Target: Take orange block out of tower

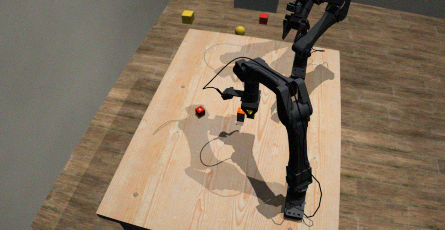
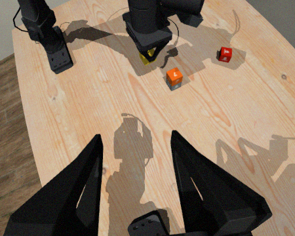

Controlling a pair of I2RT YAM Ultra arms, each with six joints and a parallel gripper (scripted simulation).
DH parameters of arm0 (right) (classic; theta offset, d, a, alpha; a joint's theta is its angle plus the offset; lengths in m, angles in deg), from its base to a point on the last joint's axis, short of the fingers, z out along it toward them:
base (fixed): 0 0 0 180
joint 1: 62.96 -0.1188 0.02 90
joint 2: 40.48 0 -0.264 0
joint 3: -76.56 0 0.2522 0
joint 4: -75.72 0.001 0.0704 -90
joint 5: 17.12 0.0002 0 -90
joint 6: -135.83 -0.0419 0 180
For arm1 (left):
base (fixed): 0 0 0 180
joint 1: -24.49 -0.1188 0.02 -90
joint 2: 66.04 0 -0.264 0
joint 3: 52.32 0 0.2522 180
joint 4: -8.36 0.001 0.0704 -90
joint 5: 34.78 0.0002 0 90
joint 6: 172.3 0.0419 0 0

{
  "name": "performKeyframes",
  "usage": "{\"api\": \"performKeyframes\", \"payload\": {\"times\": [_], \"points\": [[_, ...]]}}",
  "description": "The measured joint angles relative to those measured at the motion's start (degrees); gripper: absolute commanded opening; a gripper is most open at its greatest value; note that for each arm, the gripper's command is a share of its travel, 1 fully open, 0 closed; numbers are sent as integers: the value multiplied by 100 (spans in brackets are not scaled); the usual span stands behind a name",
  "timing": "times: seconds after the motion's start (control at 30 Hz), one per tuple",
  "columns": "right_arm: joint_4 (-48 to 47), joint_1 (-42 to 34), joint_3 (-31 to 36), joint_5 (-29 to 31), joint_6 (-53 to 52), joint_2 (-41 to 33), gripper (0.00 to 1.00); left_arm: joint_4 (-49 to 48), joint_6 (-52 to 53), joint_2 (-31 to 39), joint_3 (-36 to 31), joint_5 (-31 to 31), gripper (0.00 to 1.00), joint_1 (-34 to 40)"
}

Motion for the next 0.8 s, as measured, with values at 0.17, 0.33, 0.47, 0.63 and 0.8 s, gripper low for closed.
{"api": "performKeyframes", "payload": {"times": [0.17, 0.33, 0.47, 0.63, 0.8], "points": [[94, 66, -758, 85, -601, 1318, 55, -46, -2, 859, -905, 0, 27, 0], [365, 92, -1355, 201, -1154, 2341, 55, -144, 0, 1220, -1292, 0, 27, 0], [476, 146, -2048, 306, -1652, 3449, 55, -120, 0, 1530, -1639, 0, 27, 0], [682, 190, -2798, 426, -2247, 4826, 55, -103, 20, 1766, -1823, 0, 27, 0], [890, 229, -3307, 522, -2774, 5939, 55, -103, 20, 1829, -1875, 0, 27, 0]]}}
